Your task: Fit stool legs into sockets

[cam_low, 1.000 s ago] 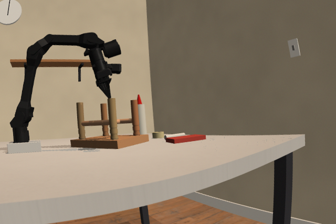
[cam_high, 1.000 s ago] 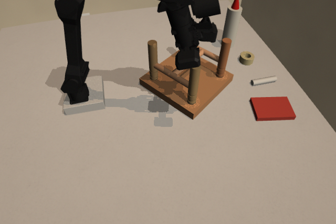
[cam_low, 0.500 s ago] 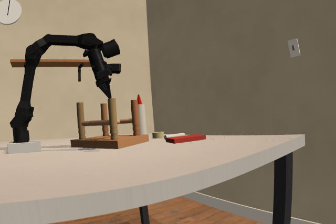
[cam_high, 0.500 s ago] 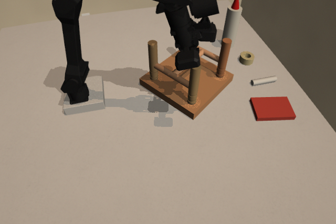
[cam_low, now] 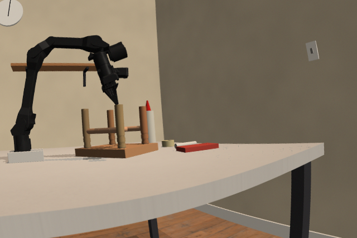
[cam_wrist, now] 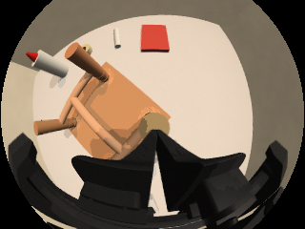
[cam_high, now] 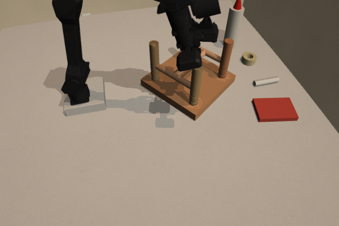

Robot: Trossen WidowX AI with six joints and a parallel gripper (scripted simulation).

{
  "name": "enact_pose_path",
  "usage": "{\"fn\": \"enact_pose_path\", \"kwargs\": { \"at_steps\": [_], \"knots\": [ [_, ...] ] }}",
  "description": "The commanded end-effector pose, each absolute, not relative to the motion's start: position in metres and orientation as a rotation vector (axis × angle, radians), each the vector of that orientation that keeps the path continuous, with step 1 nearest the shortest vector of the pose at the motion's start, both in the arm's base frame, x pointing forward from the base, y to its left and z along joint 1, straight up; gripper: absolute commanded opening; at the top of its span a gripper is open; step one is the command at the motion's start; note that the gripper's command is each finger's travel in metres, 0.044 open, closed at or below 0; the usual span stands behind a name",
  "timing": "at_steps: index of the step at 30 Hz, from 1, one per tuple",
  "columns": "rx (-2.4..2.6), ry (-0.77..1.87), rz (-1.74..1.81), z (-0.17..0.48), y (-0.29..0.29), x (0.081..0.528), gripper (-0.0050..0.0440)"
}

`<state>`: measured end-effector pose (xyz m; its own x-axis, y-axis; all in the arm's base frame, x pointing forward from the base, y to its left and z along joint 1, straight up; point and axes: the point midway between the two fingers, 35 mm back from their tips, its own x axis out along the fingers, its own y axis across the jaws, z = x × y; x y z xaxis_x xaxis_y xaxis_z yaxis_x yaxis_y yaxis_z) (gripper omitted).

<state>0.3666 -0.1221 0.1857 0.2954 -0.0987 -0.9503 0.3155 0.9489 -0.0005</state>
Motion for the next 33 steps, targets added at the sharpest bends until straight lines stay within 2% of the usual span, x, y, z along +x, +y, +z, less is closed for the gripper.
{"fn": "enact_pose_path", "kwargs": {
  "at_steps": [1,33],
  "knots": [
    [0.212,1.305,-0.273,0.1604,-0.1215,0.3651,0.0],
    [0.212,1.305,-0.273,0.1573,-0.1215,0.3651,0.0]
  ]
}}
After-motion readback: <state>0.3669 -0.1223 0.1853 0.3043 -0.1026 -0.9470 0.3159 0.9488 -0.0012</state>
